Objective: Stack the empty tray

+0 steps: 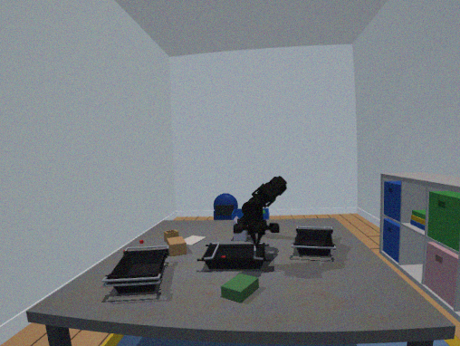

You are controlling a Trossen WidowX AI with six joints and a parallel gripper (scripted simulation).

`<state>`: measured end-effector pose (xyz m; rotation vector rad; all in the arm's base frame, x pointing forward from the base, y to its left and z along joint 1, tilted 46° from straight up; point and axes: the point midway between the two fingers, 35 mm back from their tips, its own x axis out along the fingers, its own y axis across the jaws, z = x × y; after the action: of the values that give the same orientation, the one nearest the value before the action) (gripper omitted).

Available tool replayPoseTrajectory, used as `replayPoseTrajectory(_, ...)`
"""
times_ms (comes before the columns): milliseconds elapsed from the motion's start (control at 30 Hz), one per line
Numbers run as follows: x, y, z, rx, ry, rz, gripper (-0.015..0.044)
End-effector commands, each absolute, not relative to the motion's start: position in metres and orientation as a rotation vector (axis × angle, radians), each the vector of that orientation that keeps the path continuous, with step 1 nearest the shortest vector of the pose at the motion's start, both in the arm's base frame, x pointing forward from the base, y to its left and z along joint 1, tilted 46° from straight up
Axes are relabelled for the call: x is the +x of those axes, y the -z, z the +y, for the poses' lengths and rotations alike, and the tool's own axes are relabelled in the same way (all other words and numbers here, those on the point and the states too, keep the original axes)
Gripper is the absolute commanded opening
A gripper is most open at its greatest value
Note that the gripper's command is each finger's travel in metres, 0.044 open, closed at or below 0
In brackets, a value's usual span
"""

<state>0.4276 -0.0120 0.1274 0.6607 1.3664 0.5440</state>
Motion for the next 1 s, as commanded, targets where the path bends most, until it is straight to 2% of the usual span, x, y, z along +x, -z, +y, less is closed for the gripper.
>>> replayPoseTrajectory(0,0.4276,-0.1274,-0.012,0.661,-0.544,1.366,0.0)
replayPoseTrajectory(833,0.4276,-0.1274,-0.012,0.661,-0.544,1.366,0.0)
replayPoseTrajectory(967,0.4276,-0.1274,-0.012,0.661,-0.544,1.366,0.0105)
